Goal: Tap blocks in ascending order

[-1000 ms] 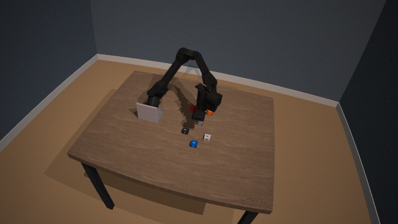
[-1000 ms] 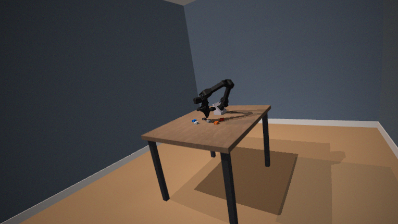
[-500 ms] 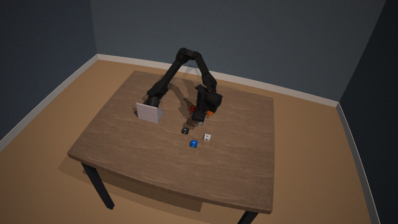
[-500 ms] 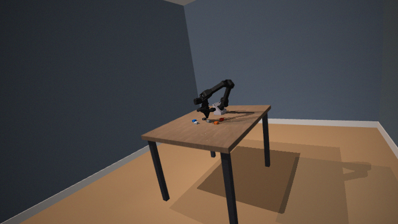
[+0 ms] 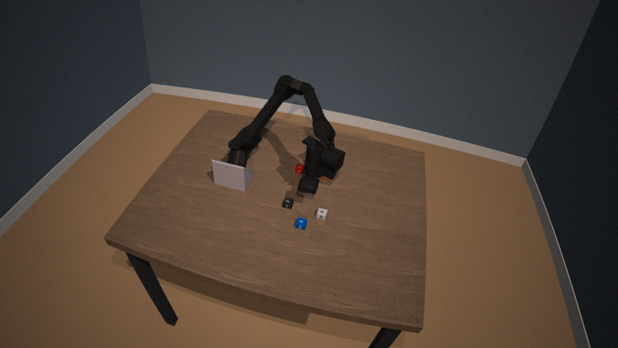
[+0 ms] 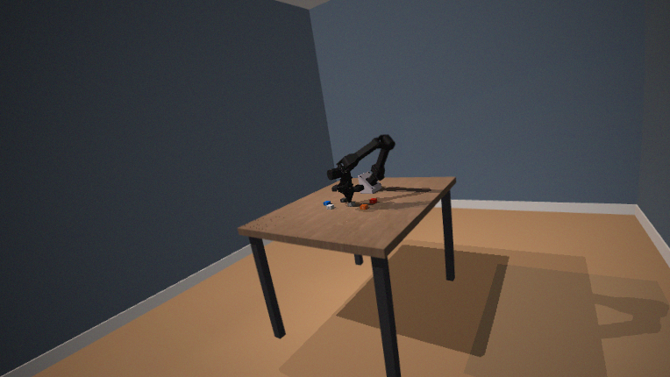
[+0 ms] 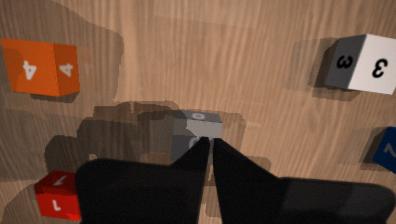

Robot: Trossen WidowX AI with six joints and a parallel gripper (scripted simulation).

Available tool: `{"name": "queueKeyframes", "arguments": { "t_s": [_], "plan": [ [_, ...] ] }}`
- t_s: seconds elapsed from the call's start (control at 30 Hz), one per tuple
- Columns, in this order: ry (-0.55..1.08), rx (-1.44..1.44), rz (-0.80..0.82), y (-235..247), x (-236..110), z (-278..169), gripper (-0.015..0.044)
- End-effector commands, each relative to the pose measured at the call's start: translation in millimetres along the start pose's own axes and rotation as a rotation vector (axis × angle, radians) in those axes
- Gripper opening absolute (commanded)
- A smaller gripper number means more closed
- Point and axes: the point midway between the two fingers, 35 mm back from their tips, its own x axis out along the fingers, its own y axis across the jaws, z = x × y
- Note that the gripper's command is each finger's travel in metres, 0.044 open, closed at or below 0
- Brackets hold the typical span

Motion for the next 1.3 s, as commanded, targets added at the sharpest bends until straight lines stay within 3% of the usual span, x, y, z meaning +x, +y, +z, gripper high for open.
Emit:
{"name": "queueKeyframes", "arguments": {
  "t_s": [0.0,0.37,0.6,0.77,1.1,1.27],
  "plan": [
    [0.003,0.009,0.008,0,4,-1,0.0020],
    [0.003,0.009,0.006,-1,-29,-1,0.0020],
    [0.004,0.010,0.004,-2,-105,-1,0.0020],
    [0.004,0.010,0.004,1,-108,-2,0.0020],
    [0.007,0.013,0.008,109,-109,-64,0.0020],
    [0.007,0.014,0.009,115,-108,-70,0.0020]
  ]
}}
